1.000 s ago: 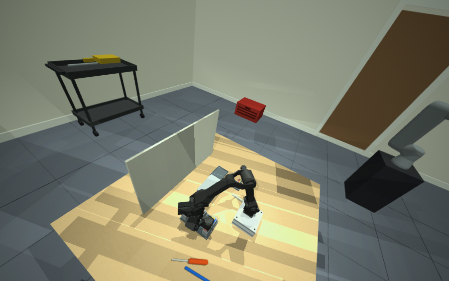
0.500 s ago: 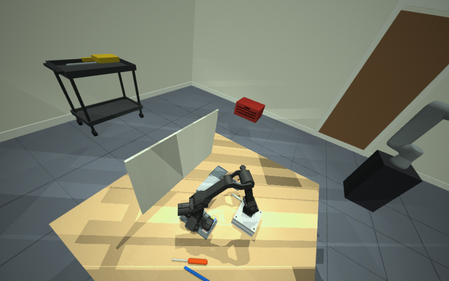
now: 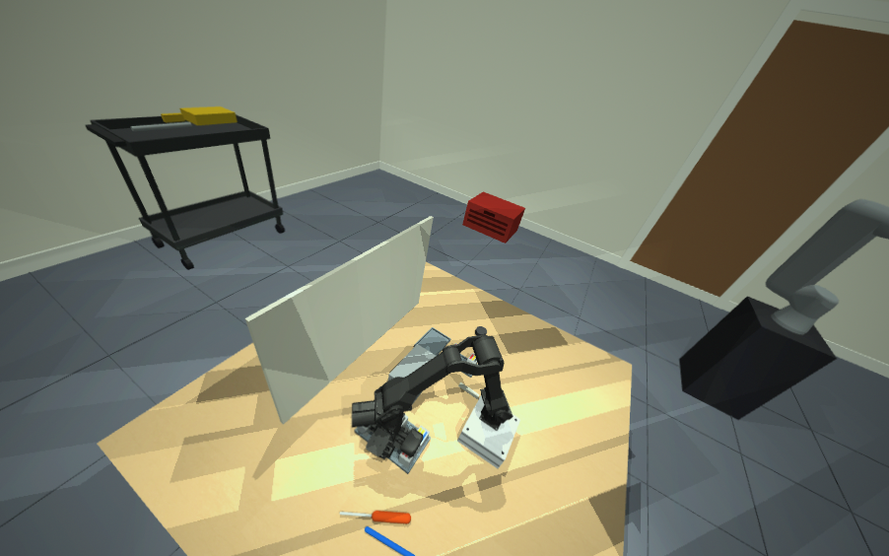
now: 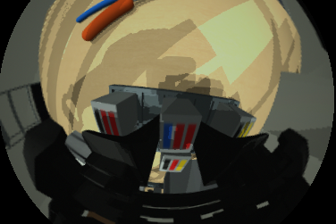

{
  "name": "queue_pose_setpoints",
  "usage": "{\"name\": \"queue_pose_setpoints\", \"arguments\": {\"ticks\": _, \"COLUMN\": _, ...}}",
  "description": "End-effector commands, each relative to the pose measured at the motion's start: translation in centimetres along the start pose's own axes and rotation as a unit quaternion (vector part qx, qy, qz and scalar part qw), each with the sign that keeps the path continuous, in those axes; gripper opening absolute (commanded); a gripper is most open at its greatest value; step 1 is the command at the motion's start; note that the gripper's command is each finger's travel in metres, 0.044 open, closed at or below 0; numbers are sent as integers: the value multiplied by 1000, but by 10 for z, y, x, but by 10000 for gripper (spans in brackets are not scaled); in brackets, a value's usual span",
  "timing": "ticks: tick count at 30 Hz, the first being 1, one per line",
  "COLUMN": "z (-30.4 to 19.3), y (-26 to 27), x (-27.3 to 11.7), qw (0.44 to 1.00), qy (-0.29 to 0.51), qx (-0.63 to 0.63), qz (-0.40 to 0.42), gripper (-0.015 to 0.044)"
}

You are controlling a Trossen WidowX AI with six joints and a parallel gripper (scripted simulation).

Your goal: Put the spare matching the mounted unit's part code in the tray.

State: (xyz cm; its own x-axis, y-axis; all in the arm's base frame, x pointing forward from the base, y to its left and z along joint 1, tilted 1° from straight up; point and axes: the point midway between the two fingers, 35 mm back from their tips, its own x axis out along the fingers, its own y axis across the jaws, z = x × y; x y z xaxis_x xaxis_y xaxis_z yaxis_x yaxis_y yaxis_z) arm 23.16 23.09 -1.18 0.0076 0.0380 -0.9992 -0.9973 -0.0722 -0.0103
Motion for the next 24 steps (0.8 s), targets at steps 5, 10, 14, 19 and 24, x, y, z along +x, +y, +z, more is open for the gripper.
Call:
{"name": "queue_pose_setpoints", "arguments": {"ticks": 5, "z": 1, "y": -1, "x": -5, "qw": 1000, "qy": 0, "qx": 0, "qz": 0, "gripper": 0}}
{"name": "queue_pose_setpoints", "arguments": {"ticks": 10, "z": 2, "y": -2, "x": -43, "qw": 1000, "qy": -1, "qx": 1, "qz": 0, "gripper": 0}}
{"name": "queue_pose_setpoints", "arguments": {"ticks": 14, "z": 1, "y": -1, "x": -74, "qw": 1000, "qy": -1, "qx": 1, "qz": -1, "gripper": 0}}
{"name": "queue_pose_setpoints", "arguments": {"ticks": 19, "z": 0, "y": 0, "x": -79, "qw": 1000, "qy": -1, "qx": 2, "qz": -1, "gripper": 0}}
{"name": "queue_pose_setpoints", "arguments": {"ticks": 24, "z": 0, "y": 0, "x": -79, "qw": 1000, "qy": -1, "qx": 2, "qz": -1, "gripper": 0}}
